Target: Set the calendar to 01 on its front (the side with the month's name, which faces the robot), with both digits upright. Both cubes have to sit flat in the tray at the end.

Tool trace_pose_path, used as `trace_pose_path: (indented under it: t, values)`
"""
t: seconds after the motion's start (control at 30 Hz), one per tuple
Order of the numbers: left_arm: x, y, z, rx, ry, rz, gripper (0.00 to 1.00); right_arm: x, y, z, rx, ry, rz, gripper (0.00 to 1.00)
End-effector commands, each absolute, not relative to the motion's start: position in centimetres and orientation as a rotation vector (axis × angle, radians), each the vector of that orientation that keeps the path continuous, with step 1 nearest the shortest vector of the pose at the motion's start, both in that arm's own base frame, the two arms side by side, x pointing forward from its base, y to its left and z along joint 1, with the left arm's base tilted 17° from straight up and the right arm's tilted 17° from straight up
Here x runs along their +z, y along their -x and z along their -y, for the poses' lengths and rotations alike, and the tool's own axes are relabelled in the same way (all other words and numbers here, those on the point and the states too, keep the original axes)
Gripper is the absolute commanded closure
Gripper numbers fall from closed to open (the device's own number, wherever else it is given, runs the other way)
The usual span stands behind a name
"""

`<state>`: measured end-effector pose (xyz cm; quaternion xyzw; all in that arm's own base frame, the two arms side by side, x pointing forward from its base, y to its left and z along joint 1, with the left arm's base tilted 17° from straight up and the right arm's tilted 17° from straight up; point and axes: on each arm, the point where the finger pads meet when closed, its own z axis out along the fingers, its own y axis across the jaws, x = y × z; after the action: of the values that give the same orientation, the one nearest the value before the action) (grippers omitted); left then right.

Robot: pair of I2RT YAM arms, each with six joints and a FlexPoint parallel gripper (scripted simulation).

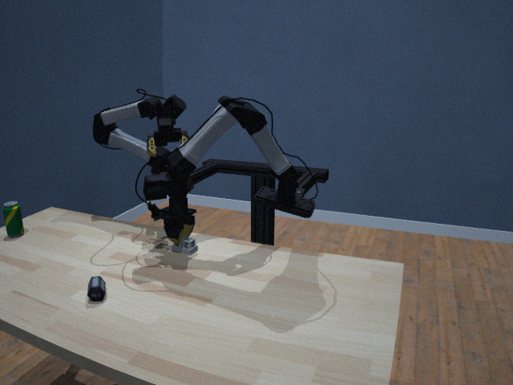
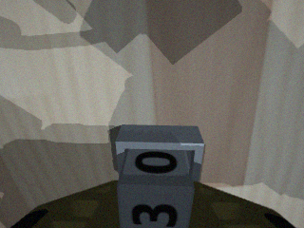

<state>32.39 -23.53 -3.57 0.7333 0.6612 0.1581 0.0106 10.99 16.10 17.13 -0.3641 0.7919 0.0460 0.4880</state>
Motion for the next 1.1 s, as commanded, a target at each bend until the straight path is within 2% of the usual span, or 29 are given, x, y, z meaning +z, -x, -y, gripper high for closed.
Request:
trace_pose_path:
  t: [0.0, 0.13, 0.23, 0.27, 0.4, 0.43, 0.77, 1.07]
  values:
    - [-5.0, -32.1, 23.1, 0.481, -2.299, -2.096, 0.81, 17.5, -11.0, -16.2, 0.117, 0.874, -1.918, 0.00]
    - [-2.8, -32.5, 24.2, 0.481, -2.284, -2.076, 0.81, 17.5, -11.0, -16.2, 0.117, 0.874, -1.918, 0.00]
    - [-2.4, -32.5, 24.2, 0.495, -2.277, -2.065, 0.47, 17.5, -11.0, -16.2, 0.117, 0.874, -1.918, 0.00]
    - [-1.6, -32.3, 24.5, 0.497, -2.269, -2.059, 0.44, 17.5, -11.0, -16.2, 0.117, 0.874, -1.918, 0.00]
    - [0.8, -32.1, 25.4, 0.500, -2.232, -2.038, 0.44, 17.5, -11.0, -16.2, 0.117, 0.874, -1.918, 0.00]
    - [1.1, -32.4, 25.3, 0.502, -2.228, -2.037, 0.35, 17.5, -11.0, -16.2, 0.117, 0.874, -1.918, 0.00]
    - [6.6, -31.2, 26.3, 0.491, -2.223, -2.034, 0.35, 17.8, -11.1, -16.4, 0.124, 0.860, -1.915, 0.00]
    - [8.3, -30.9, 26.4, 0.242, -2.216, -1.896, 0.35, 20.9, -11.2, -18.8, 0.171, 0.855, -1.843, 0.00]
